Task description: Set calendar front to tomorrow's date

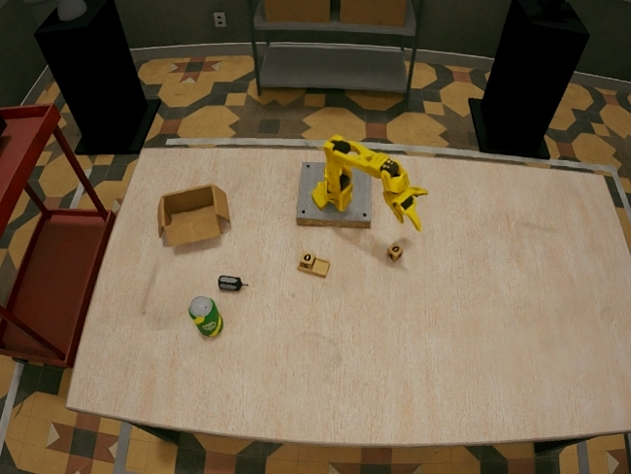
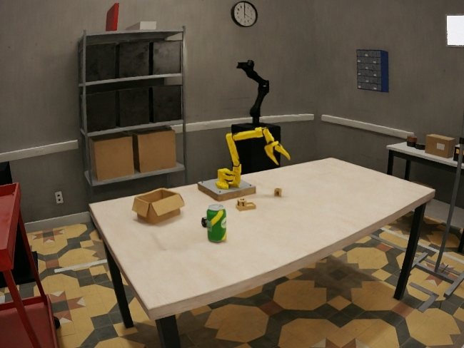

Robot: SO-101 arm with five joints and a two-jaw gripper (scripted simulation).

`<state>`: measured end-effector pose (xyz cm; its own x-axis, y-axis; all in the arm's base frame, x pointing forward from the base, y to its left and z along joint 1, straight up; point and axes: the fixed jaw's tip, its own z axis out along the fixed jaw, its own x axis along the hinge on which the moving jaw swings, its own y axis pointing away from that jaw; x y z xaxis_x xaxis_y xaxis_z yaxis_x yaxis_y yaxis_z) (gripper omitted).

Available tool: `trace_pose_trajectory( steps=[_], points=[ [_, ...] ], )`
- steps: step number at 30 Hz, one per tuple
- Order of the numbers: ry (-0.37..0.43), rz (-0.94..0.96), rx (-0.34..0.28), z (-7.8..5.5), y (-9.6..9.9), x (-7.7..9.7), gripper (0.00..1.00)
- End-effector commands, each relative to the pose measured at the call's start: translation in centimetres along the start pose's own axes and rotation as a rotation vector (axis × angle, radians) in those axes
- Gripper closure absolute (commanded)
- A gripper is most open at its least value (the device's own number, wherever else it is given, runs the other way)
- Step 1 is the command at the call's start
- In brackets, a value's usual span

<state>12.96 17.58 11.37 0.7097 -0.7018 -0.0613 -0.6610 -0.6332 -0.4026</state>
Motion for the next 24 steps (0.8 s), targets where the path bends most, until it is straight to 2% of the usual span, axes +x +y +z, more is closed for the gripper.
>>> trace_pose_trajectory(
  steps=[1,14,24],
  points=[
    [-0.015,-0.015,0.070,-1.4,-0.5,-0.2,0.65],
    [-0.013,-0.007,0.088,-1.7,-0.7,0.0,0.65],
    [0.040,0.078,0.095,-1.7,-0.6,2.5,0.65]
  ],
)
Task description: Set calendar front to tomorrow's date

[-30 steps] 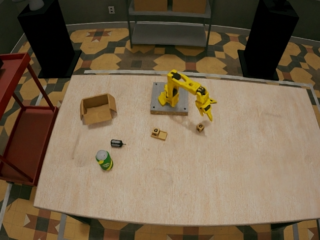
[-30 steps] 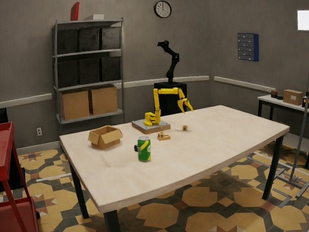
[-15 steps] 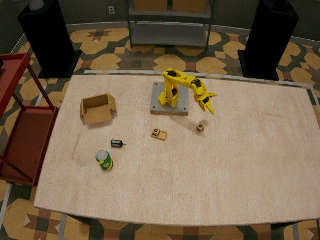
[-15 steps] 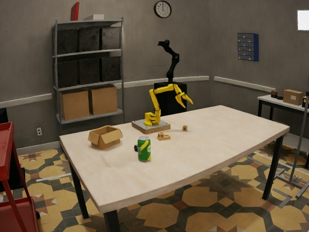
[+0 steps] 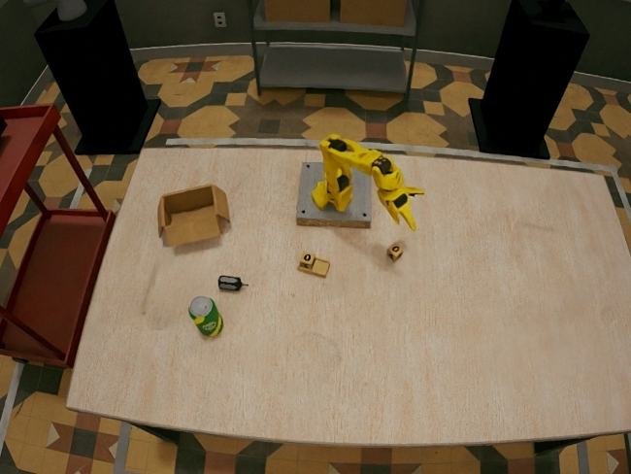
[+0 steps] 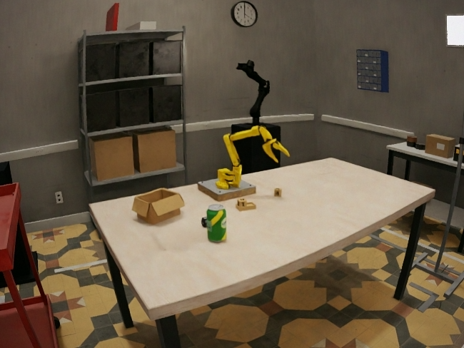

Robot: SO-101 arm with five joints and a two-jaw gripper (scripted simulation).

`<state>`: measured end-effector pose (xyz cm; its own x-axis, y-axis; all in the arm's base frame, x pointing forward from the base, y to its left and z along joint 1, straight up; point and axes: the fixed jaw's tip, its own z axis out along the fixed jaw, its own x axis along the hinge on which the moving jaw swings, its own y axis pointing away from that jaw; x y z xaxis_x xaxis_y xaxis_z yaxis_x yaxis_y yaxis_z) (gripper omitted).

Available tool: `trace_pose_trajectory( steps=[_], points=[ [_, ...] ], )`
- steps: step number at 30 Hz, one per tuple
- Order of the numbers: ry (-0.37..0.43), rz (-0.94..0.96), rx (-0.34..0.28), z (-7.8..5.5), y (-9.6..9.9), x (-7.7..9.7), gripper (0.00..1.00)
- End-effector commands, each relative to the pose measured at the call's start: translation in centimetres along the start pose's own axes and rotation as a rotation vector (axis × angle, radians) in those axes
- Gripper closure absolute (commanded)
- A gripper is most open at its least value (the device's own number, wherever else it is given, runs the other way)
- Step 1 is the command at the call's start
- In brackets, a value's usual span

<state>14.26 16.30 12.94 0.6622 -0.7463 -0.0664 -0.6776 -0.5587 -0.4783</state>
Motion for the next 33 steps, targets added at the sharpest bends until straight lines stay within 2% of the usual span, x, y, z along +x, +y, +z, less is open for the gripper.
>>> trace_pose_trajectory(
  steps=[1,9,16,18,26,33],
  points=[
    [0.016,0.017,0.007,-0.1,0.0,0.8,0.65],
    [0.125,0.179,0.019,-0.3,0.7,5.6,0.65],
    [0.249,0.365,0.028,-1.1,2.6,10.6,0.65],
    [0.249,0.365,0.028,-1.1,2.6,10.6,0.65],
    [0.388,0.575,0.032,-2.6,5.9,15.2,0.65],
    [0.480,0.715,0.032,-3.7,8.7,17.6,0.65]
  ],
)
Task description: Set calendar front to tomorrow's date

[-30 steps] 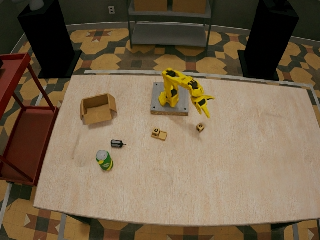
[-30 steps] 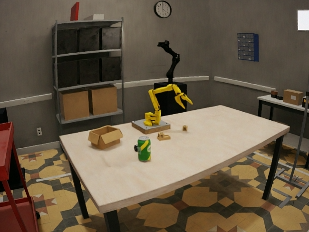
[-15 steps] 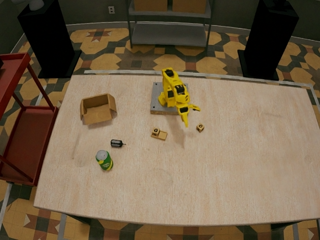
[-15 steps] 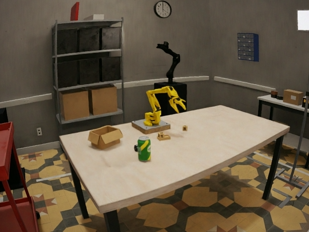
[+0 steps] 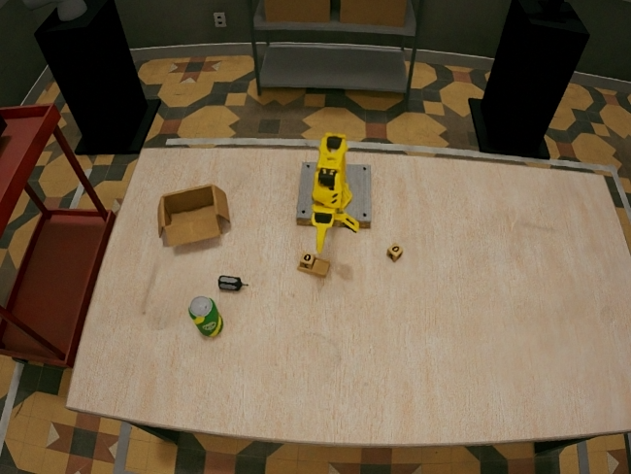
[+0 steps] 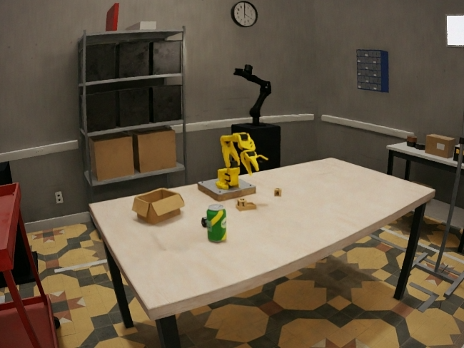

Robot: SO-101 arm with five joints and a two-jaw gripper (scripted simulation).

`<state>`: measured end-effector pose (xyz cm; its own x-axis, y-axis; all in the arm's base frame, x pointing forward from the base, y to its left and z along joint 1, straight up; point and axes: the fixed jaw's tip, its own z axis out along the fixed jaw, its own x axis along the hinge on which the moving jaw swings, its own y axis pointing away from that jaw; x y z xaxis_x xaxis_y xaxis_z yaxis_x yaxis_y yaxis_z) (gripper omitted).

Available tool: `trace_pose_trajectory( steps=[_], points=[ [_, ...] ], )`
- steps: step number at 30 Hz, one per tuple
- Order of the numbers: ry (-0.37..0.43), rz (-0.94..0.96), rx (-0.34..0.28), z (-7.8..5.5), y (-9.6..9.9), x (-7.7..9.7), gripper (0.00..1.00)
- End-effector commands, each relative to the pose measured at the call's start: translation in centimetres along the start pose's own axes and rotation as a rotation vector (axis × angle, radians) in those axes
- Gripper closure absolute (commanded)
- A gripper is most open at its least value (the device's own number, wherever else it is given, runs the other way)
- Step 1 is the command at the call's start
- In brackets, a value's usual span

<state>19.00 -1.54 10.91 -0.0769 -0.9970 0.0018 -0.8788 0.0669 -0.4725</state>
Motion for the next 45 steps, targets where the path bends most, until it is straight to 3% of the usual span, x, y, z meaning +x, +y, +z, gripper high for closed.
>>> trace_pose_trajectory(
  steps=[1,11,24,28,34,36,41,45],
  points=[
    [0.036,0.043,0.017,0.0,0.0,1.5,0.65],
    [0.092,0.126,0.015,0.0,0.7,3.6,0.65],
    [0.095,0.135,-0.003,0.2,0.9,3.8,0.65],
    [0.088,0.138,-0.066,1.1,1.5,3.8,0.65],
    [0.068,0.145,-0.233,3.0,3.3,3.6,0.65],
    [0.068,0.145,-0.233,3.0,3.3,3.6,0.65],
    [0.051,0.151,-0.378,4.4,5.1,3.5,0.65],
    [0.042,0.154,-0.453,5.1,6.1,3.3,0.65]
  ],
)
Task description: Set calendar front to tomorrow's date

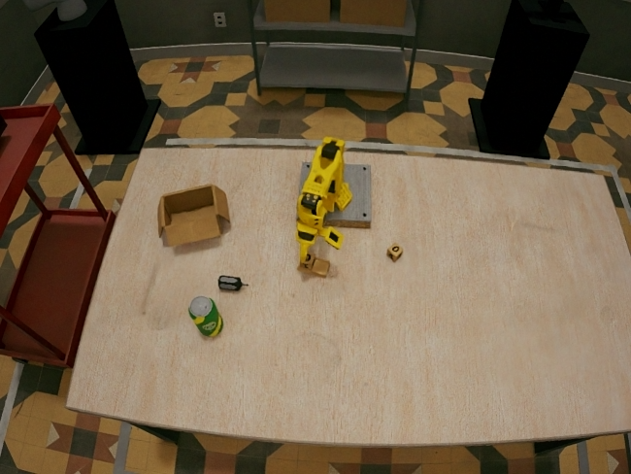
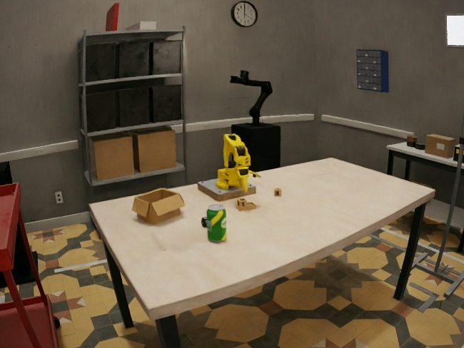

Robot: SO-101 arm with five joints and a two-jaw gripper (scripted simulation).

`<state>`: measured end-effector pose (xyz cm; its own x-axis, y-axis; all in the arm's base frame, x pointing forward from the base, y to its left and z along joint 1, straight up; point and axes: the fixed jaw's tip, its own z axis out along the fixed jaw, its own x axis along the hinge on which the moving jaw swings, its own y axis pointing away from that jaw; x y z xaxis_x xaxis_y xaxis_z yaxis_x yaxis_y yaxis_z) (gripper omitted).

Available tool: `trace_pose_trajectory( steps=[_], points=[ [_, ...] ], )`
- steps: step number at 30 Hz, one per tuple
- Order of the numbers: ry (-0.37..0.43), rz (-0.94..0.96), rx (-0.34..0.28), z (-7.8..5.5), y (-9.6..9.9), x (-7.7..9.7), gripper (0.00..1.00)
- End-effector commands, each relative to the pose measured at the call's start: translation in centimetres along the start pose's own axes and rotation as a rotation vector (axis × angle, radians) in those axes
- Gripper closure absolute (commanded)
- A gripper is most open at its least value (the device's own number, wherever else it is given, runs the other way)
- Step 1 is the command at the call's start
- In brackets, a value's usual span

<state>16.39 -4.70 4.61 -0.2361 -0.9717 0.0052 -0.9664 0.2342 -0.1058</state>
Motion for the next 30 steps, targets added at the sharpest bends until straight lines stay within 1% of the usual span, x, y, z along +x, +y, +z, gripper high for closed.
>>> trace_pose_trajectory(
  steps=[1,4,8,9,30],
  points=[
    [-0.004,-0.003,-0.079,1.12,0.81,0.07,0.65],
    [-0.005,-0.003,-0.095,1.33,0.98,0.07,0.65],
    [-0.005,-0.003,-0.097,1.34,0.99,0.07,0.65],
    [-0.006,0.002,-0.121,1.60,1.55,0.28,0.65],
    [-0.006,0.002,-0.121,1.65,1.55,0.28,0.65]
  ],
)
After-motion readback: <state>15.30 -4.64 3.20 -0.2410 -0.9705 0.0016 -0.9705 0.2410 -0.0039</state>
